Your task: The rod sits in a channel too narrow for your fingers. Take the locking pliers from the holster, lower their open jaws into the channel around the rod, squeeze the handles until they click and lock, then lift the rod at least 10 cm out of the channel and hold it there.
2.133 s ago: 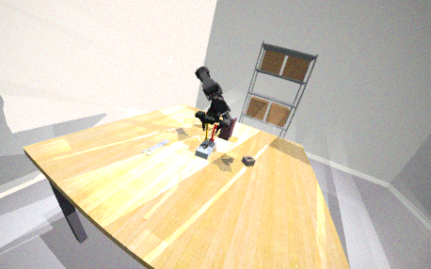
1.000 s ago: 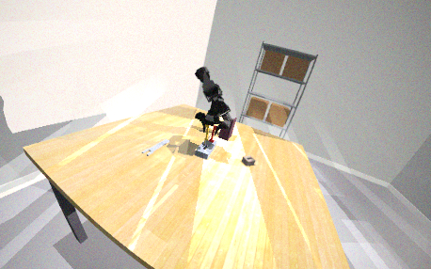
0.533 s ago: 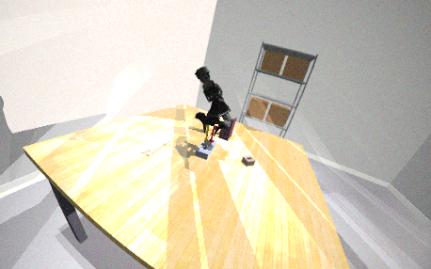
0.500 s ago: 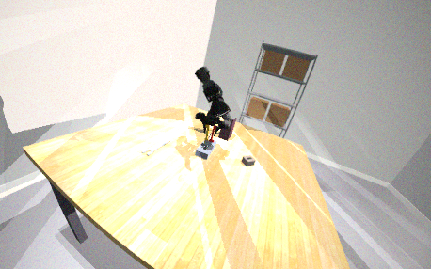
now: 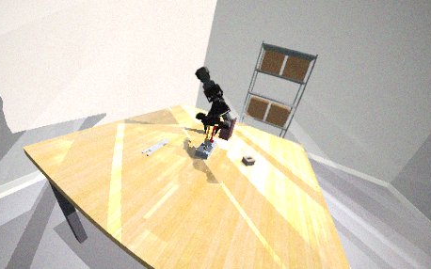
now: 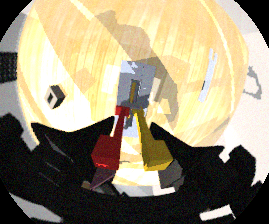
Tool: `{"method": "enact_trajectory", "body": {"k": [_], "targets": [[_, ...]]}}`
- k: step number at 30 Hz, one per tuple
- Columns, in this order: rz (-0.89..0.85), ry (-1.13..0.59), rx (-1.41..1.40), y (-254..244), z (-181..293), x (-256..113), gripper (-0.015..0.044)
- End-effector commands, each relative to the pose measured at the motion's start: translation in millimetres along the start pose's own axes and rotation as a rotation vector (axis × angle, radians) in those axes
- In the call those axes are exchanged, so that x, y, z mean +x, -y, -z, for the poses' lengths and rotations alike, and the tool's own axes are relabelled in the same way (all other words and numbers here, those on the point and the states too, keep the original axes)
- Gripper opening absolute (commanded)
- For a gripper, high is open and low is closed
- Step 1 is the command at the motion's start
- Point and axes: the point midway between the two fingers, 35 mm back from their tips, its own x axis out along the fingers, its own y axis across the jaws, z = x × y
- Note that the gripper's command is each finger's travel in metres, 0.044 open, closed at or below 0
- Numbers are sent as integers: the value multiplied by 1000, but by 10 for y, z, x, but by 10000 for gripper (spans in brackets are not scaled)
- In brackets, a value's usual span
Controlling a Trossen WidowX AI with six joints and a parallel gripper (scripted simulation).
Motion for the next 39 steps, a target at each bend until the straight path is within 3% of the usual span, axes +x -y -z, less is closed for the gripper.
{"method": "enact_trajectory", "body": {"k": [1,25,30,39], "targets": [[0,-4,3,-16,5,13,236],[0,-4,3,-29,5,13,221],[0,-4,3,-29,5,13,101],[0,-4,3,-31,5,6,101]]}}
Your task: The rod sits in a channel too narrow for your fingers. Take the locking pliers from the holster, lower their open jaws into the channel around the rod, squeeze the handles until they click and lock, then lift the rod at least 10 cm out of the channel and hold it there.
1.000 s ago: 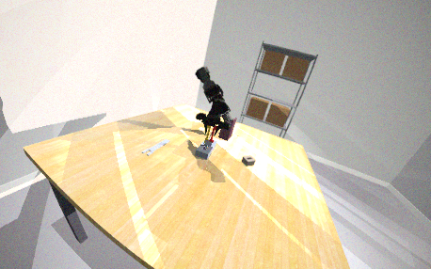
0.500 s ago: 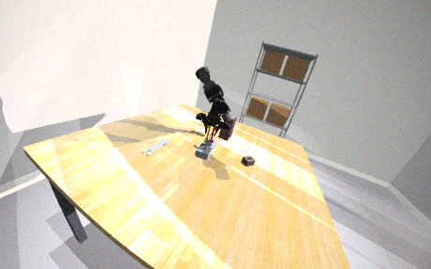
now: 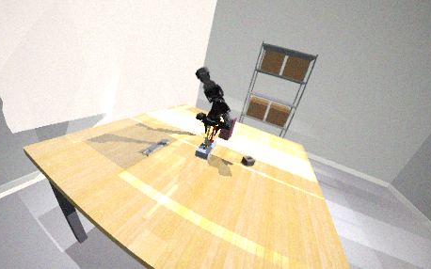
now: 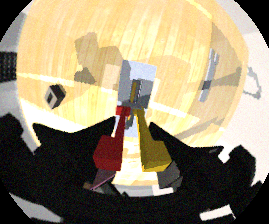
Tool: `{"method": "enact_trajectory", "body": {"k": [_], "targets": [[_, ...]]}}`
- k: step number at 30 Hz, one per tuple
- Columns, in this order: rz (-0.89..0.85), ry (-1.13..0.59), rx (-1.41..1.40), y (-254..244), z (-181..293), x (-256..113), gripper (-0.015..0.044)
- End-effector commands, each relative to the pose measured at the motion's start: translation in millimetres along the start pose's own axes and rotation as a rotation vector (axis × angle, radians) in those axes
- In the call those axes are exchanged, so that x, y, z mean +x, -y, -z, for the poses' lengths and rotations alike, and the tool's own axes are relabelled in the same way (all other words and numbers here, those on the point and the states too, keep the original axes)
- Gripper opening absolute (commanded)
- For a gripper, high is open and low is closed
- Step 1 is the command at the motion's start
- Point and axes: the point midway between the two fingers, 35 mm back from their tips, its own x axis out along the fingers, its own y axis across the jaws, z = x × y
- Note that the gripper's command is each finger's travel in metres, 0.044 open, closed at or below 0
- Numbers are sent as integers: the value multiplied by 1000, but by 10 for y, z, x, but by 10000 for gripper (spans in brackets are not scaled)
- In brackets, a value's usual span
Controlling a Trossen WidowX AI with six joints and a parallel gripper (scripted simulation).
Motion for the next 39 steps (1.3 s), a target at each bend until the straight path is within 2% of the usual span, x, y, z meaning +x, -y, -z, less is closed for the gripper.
{"method": "enact_trajectory", "body": {"k": [1,39], "targets": [[-3,-1,5,-15,0,-9,101],[16,3,-1,-95,2,-375,101]]}}
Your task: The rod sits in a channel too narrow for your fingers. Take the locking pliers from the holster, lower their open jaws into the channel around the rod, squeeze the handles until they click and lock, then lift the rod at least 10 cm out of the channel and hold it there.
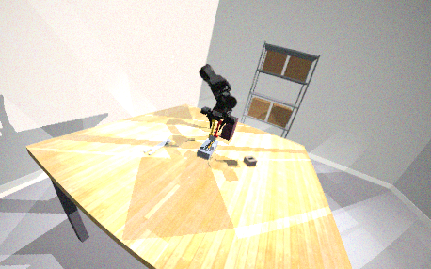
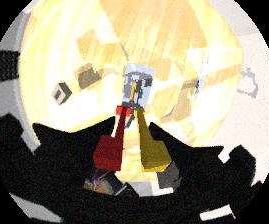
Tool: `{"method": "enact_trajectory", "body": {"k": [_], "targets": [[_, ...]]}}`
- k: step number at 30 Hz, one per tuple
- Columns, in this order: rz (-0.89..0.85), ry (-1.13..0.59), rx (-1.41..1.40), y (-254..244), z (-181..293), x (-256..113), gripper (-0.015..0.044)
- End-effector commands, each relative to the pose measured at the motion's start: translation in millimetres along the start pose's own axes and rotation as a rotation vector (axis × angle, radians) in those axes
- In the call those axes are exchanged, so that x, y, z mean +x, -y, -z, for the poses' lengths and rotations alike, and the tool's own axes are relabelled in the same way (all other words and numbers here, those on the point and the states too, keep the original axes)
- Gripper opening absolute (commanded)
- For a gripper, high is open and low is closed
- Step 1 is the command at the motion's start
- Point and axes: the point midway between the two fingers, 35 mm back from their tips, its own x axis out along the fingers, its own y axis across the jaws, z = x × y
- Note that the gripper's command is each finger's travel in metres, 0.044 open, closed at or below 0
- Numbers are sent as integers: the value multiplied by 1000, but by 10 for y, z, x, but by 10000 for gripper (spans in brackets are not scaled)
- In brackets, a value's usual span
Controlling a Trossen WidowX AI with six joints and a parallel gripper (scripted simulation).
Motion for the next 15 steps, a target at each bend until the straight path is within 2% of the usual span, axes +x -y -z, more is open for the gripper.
{"method": "enact_trajectory", "body": {"k": [1,15], "targets": [[-1,10,5,-9,-20,-56,101],[-2,90,5,13,-95,-200,101]]}}
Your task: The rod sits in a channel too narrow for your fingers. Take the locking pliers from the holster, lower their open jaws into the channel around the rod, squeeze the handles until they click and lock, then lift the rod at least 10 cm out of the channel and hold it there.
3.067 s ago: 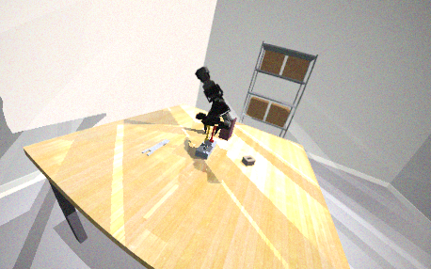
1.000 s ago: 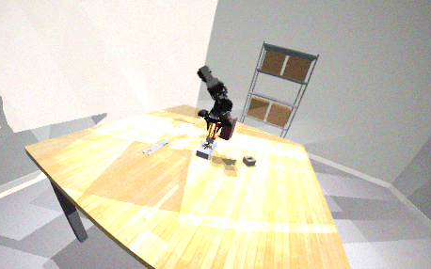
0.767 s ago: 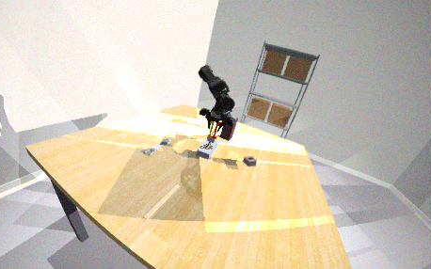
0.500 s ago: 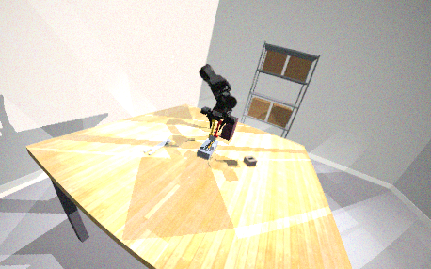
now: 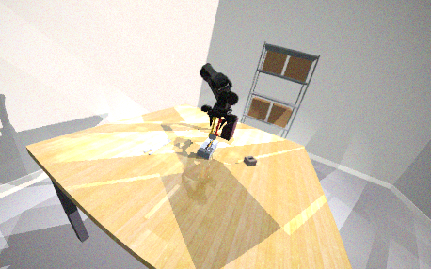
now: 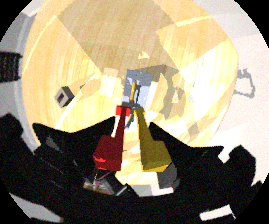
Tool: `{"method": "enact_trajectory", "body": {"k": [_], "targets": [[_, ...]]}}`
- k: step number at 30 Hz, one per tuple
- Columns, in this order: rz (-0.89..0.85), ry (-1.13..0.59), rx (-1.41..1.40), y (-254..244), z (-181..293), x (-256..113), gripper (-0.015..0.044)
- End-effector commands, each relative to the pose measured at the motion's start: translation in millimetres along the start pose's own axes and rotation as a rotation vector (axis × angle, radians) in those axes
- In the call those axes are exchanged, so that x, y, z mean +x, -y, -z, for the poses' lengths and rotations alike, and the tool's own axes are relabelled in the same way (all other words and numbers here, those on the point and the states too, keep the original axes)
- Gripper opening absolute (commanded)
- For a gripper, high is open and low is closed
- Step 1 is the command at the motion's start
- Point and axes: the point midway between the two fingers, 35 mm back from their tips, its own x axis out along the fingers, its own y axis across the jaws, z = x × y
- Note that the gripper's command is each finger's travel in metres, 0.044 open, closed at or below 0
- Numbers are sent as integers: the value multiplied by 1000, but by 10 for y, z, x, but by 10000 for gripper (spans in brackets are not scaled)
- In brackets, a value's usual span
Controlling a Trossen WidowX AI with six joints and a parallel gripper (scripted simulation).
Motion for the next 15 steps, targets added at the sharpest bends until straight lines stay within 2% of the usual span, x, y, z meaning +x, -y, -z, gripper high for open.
{"method": "enact_trajectory", "body": {"k": [1,15], "targets": [[-4,43,4,21,-50,-85,101],[-4,124,6,48,-125,-235,101]]}}
